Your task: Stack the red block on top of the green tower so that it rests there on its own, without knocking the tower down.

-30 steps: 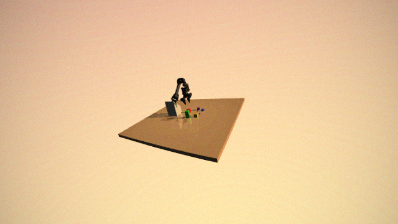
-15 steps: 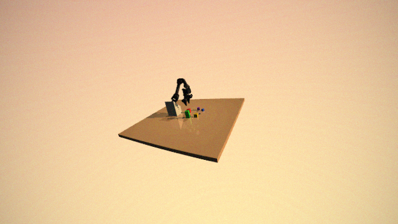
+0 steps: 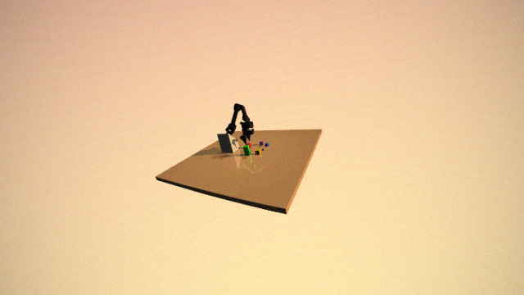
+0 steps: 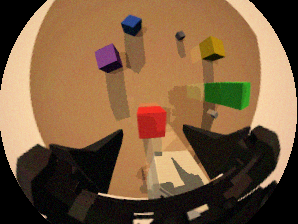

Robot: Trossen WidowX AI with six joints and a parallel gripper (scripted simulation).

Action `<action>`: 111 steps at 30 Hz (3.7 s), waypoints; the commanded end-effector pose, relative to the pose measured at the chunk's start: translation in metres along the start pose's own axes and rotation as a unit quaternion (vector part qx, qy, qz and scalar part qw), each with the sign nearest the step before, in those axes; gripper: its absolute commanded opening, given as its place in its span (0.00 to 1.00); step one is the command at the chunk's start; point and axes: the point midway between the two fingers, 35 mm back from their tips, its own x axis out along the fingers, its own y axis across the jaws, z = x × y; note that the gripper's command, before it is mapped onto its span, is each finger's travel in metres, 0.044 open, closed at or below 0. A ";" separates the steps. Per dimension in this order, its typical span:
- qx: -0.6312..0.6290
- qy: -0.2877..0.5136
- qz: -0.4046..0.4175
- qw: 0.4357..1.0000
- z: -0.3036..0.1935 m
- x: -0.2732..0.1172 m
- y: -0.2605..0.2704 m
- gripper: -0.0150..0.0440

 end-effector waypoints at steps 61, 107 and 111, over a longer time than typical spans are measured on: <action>0.004 0.001 0.004 1.000 -0.002 0.053 0.001 0.52; 0.004 0.001 0.000 1.000 0.011 -0.069 -0.017 0.25; 0.004 0.000 -0.001 1.000 0.020 -0.071 -0.031 0.25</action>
